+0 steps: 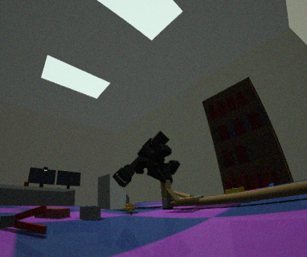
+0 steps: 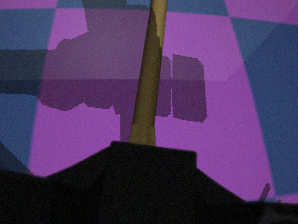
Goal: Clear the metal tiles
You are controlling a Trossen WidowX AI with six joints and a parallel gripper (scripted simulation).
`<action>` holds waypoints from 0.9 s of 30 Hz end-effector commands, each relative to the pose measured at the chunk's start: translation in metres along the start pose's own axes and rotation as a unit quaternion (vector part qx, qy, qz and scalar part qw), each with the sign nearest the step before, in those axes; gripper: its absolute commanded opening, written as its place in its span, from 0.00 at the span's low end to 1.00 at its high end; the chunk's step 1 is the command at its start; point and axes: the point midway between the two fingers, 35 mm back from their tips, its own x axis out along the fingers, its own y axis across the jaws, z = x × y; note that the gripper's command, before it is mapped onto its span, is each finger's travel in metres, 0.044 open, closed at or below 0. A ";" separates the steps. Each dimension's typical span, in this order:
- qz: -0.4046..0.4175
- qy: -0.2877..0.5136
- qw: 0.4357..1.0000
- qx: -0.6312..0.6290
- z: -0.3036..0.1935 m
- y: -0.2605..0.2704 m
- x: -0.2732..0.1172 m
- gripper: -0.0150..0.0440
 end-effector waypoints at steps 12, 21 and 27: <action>0.019 0.000 1.000 -0.018 0.002 0.025 -0.001 0.25; 0.026 0.000 0.999 -0.027 0.001 0.036 -0.001 0.25; 0.033 0.000 0.999 -0.035 0.000 0.043 -0.002 0.25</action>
